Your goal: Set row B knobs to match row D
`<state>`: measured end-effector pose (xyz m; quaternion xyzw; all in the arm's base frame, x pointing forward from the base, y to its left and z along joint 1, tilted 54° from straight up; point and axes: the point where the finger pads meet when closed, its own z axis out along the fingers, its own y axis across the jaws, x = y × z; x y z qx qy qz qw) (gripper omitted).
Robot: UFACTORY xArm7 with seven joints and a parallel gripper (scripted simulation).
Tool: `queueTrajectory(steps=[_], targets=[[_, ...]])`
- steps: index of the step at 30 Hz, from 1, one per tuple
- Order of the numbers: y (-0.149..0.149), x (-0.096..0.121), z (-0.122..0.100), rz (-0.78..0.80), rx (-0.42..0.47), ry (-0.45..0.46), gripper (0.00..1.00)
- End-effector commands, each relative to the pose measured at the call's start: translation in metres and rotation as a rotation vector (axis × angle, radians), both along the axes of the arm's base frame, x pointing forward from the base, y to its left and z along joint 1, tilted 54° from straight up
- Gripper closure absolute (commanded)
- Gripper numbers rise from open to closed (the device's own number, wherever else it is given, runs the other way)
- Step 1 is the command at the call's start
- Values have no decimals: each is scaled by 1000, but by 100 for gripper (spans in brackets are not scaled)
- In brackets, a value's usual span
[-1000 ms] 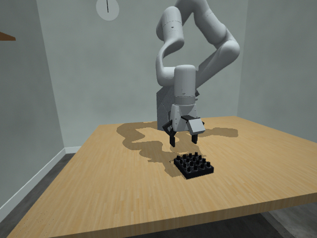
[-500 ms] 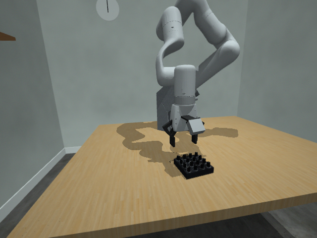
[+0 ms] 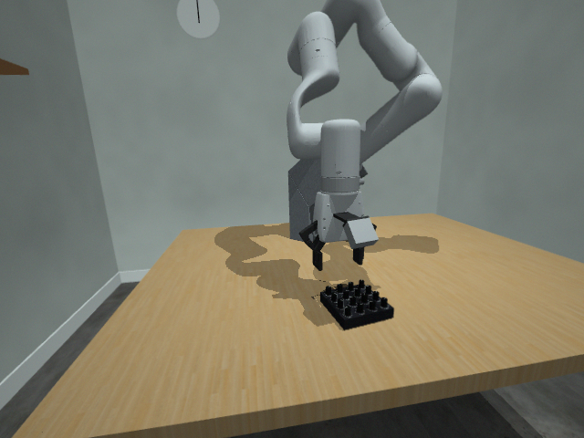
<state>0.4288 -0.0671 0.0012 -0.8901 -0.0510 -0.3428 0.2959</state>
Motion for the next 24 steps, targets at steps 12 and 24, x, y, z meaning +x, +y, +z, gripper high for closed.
queueTrajectory(steps=[12,24], targets=[[-8,5,3,148,-151,-142,0],[-14,10,7,304,-305,-289,0]])
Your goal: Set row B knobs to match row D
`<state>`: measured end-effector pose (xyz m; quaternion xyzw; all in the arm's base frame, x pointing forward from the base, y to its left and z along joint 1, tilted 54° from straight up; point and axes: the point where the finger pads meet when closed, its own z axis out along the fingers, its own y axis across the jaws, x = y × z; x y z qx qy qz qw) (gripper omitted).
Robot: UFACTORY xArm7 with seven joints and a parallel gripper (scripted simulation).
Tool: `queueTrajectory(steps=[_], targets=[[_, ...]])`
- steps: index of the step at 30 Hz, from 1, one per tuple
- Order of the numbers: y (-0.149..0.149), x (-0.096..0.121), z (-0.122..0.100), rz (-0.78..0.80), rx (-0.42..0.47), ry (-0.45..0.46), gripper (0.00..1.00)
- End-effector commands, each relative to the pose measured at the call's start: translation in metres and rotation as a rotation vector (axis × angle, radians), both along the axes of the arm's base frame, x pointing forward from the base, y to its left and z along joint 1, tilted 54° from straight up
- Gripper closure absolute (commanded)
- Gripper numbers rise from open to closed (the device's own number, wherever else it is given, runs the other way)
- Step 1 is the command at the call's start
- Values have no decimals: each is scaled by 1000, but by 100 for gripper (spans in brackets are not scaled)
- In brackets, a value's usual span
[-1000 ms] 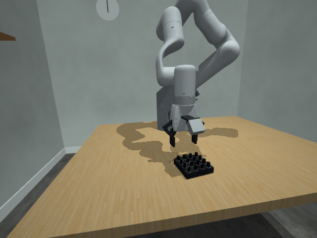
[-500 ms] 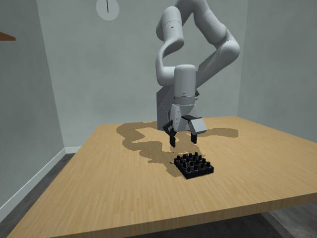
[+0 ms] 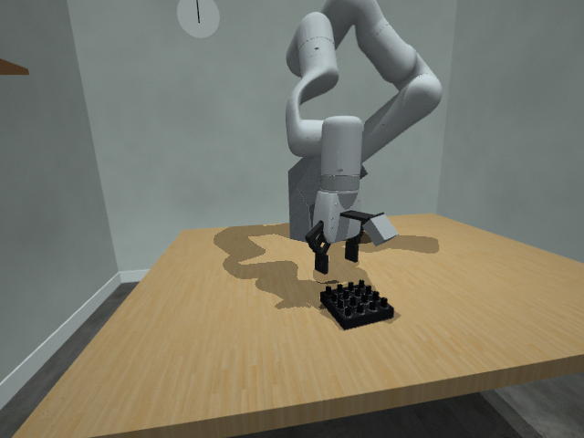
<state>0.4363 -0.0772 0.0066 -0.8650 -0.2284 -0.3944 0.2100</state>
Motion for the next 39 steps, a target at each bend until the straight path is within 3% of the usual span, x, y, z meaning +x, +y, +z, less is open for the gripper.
queueTrajectory(steps=[1,39], targets=[[-4,2,2,75,-50,-60,0],[-25,19,18,624,-589,-571,0]])
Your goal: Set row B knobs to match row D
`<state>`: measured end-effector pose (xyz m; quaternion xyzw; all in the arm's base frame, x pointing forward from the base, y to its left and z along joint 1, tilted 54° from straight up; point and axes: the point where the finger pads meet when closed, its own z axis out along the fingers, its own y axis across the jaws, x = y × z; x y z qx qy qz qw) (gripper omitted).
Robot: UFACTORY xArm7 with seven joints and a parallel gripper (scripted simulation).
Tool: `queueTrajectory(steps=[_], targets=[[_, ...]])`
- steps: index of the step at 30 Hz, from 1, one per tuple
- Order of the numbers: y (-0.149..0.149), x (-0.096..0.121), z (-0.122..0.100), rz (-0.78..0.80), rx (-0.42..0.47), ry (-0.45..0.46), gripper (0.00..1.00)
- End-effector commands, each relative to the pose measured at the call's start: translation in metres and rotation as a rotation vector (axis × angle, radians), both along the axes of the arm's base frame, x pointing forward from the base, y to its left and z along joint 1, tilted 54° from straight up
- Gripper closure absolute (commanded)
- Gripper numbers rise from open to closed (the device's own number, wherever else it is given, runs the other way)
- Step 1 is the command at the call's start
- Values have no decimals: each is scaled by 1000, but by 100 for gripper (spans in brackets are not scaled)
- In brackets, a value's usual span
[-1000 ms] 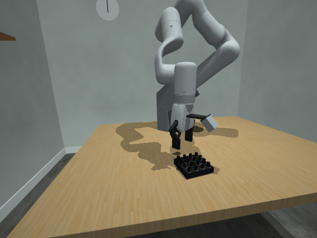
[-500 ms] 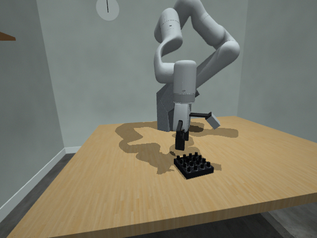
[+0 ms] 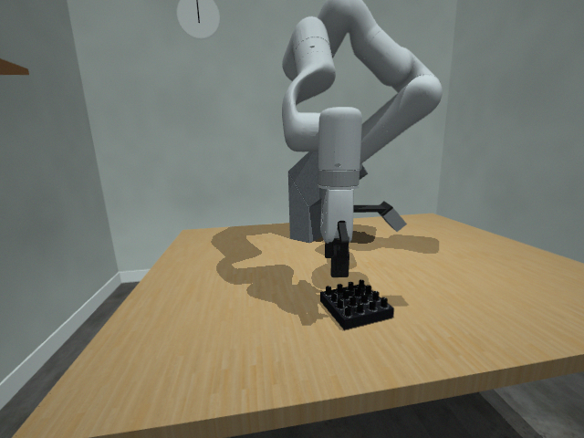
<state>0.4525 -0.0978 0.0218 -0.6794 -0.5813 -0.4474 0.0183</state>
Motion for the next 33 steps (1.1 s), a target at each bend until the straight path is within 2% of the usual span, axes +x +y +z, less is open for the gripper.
queueTrajectory(steps=[1,5,10,11,33], targets=[[-5,3,4,103,-78,-88,0],[-7,5,5,156,-130,-138,0],[-7,5,6,169,-143,-151,0],[-7,5,6,169,-143,-151,81],[-7,5,6,169,-143,-151,81]])
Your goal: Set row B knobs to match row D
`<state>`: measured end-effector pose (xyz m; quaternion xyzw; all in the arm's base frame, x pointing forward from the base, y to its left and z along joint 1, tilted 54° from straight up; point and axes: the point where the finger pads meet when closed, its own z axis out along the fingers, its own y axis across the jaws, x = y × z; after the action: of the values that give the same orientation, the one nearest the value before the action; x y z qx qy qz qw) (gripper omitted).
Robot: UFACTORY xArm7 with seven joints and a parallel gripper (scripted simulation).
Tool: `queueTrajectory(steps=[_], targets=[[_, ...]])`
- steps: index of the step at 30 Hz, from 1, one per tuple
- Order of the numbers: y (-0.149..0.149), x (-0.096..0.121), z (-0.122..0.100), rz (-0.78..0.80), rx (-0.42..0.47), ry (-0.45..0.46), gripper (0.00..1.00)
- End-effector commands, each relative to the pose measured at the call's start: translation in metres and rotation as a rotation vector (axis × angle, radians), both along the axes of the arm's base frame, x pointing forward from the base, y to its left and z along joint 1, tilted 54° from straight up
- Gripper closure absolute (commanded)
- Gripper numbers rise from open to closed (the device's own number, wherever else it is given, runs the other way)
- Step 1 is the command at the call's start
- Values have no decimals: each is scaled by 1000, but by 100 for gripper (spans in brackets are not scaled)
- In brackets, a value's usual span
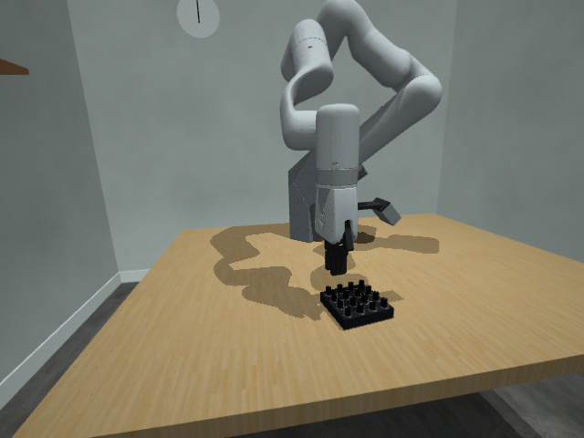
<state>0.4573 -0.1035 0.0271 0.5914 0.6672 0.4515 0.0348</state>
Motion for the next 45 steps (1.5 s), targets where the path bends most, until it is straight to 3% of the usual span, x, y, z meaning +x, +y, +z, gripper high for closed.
queueTrajectory(steps=[1,45], targets=[[-2,0,1,-3,-2,-1,81],[10,13,-13,1,-5,-4,81]])
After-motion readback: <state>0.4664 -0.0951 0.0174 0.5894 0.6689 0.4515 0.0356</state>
